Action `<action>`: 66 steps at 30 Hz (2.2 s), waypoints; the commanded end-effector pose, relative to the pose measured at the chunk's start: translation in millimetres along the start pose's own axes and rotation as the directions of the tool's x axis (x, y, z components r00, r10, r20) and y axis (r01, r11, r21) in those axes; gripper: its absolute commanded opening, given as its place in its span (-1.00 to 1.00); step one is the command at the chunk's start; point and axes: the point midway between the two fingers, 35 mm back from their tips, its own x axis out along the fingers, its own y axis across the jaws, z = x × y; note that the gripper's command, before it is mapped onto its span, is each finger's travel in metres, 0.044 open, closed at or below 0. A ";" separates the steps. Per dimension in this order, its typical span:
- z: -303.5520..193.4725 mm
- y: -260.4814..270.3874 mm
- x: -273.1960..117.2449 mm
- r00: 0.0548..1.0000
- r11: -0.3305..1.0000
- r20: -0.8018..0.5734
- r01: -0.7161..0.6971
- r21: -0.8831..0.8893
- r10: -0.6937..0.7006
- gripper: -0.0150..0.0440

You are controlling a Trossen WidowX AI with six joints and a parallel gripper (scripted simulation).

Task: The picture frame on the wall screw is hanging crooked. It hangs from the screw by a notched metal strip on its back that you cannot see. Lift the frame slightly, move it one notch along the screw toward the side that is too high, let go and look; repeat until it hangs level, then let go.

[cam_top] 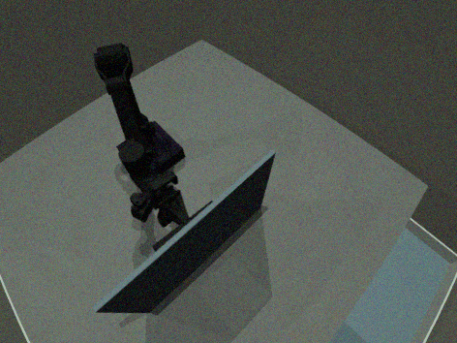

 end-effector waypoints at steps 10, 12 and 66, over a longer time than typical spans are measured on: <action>4.6 4.4 0.9 1.000 1.000 -0.003 -0.013 -0.009 0.013 -0.49; 4.6 4.2 0.9 1.000 1.000 -0.003 -0.013 -0.009 0.013 -0.49; 4.6 -6.8 1.1 1.000 1.000 0.000 -0.008 -0.006 0.008 -0.49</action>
